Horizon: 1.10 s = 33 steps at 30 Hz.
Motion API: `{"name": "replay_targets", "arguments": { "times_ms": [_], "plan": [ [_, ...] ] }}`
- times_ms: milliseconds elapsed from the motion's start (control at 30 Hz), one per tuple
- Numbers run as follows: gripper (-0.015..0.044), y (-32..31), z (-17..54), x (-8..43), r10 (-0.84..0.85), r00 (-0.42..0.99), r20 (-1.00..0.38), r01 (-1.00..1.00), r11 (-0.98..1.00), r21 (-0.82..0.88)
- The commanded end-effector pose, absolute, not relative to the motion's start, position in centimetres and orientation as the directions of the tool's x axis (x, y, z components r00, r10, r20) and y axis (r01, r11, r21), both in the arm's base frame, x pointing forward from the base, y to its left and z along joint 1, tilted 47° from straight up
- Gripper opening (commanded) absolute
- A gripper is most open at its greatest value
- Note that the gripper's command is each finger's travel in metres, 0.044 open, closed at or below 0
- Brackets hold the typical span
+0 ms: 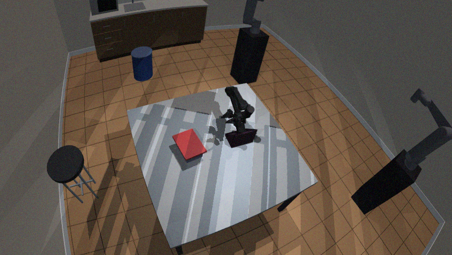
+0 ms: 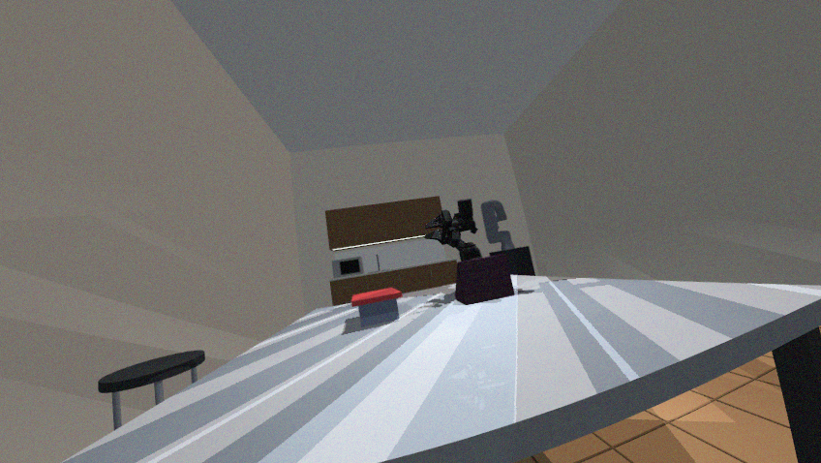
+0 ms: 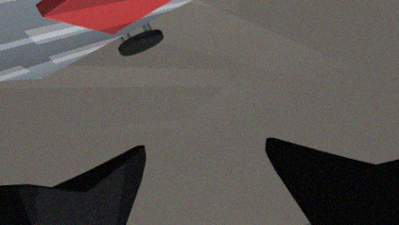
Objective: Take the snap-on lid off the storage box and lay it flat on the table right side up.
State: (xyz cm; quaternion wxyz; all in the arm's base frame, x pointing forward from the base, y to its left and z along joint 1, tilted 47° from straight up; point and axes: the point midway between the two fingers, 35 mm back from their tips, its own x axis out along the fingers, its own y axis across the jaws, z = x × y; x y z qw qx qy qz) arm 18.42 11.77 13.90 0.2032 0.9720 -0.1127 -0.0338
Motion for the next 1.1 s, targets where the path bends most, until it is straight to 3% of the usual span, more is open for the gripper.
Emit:
{"name": "replay_targets", "arguments": {
  "times_ms": [0, 167, 300, 367, 600, 800, 967, 1067],
  "plan": [
    [0.0374, 11.7, 13.9, 18.5, -0.236, 0.972, -0.023, -0.209, -0.898, 0.386],
    [0.0243, 10.7, 13.1, 20.0, -0.308, 0.946, -0.103, -0.315, -0.947, -0.063],
    [0.0235, 9.6, 12.5, 21.3, -0.365, 0.914, -0.175, -0.404, -0.788, -0.465],
    [0.0235, 9.4, 12.4, 21.5, -0.373, 0.909, -0.186, -0.413, -0.745, -0.524],
    [0.0235, 7.5, 11.8, 23.5, -0.444, 0.849, -0.288, -0.368, -0.106, -0.924],
    [0.0235, 6.1, 11.5, 24.7, -0.476, 0.808, -0.347, -0.185, 0.354, -0.917],
    [0.0235, 4.5, 11.2, 26.0, -0.501, 0.764, -0.407, 0.129, 0.737, -0.664],
    [0.0235, 4.0, 11.2, 26.4, -0.506, 0.751, -0.424, 0.236, 0.806, -0.543]
  ]
}}
